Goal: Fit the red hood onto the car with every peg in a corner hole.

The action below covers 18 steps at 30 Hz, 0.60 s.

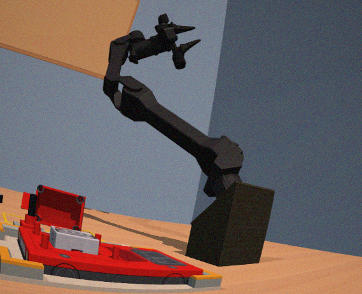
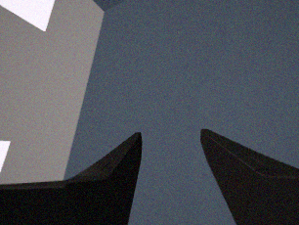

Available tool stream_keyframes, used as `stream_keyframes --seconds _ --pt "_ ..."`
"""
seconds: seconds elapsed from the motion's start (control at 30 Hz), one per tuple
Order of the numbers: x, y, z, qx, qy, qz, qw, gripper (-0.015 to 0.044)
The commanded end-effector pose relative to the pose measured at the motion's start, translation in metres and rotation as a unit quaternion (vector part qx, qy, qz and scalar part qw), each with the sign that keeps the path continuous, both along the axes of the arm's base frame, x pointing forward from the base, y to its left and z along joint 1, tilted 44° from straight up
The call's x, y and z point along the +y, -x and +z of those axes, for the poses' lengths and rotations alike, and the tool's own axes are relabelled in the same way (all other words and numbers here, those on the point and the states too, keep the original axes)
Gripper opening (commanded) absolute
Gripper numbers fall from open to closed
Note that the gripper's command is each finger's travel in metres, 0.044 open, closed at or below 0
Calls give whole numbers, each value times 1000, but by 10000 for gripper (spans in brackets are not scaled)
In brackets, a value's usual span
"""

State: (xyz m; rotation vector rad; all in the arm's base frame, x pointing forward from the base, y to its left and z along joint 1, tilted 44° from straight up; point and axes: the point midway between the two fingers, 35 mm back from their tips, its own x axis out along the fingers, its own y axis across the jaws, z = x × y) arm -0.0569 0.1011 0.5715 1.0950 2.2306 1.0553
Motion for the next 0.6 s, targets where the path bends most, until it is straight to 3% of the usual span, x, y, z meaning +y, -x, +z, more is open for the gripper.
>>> stream_keyframes --seconds 0.0,0.23,0.57 --pt "1 0 -1 -4 0 -4 1000 194" --pt "52 -1 -29 -141 3 -144 979 10" --pt "118 -55 -78 -340 69 -308 886 0"
